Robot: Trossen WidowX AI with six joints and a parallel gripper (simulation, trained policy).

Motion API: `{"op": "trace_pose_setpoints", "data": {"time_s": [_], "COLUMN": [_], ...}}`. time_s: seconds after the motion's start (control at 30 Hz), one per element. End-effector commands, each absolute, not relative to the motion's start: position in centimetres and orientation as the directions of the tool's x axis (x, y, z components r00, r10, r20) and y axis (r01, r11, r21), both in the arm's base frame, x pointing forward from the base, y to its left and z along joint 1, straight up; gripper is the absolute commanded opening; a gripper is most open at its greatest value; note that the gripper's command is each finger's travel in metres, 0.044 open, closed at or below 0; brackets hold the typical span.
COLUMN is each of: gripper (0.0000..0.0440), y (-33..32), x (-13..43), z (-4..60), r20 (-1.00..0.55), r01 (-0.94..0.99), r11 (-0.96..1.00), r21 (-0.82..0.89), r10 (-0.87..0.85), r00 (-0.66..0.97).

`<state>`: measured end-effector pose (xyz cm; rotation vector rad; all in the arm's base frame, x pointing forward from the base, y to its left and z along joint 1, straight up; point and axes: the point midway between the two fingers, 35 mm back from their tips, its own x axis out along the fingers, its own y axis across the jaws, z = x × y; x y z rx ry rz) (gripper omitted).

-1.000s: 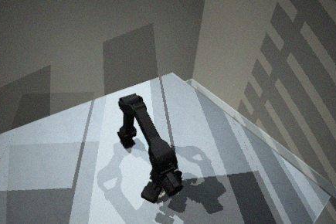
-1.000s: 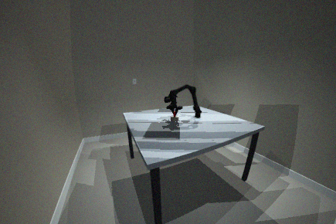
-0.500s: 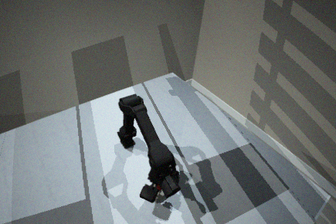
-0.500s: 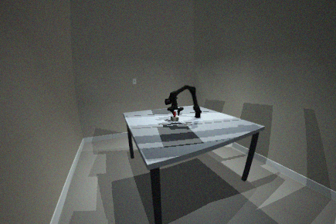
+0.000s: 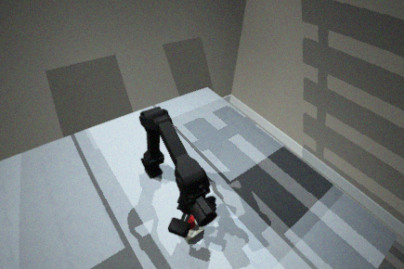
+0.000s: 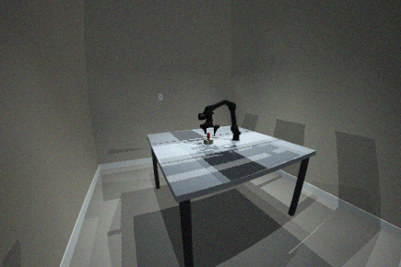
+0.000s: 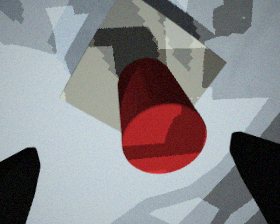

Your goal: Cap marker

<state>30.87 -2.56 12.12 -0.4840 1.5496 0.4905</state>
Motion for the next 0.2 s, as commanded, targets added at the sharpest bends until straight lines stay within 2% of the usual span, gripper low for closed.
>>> {"op": "trace_pose_setpoints", "data": {"time_s": [0.0,0.17], "gripper": [0.044,0.044], "y": [-2.7,-2.8], "x": [31.0,31.0], "z": [13.1,14.4], "r20": [-1.0,-1.0], "r01": [-0.591,-0.6], "r11": [0.807,0.8], "r21": [-0.006,-0.026], "r10": [-0.014,-0.018], "r00": [-0.009,0.019]}}
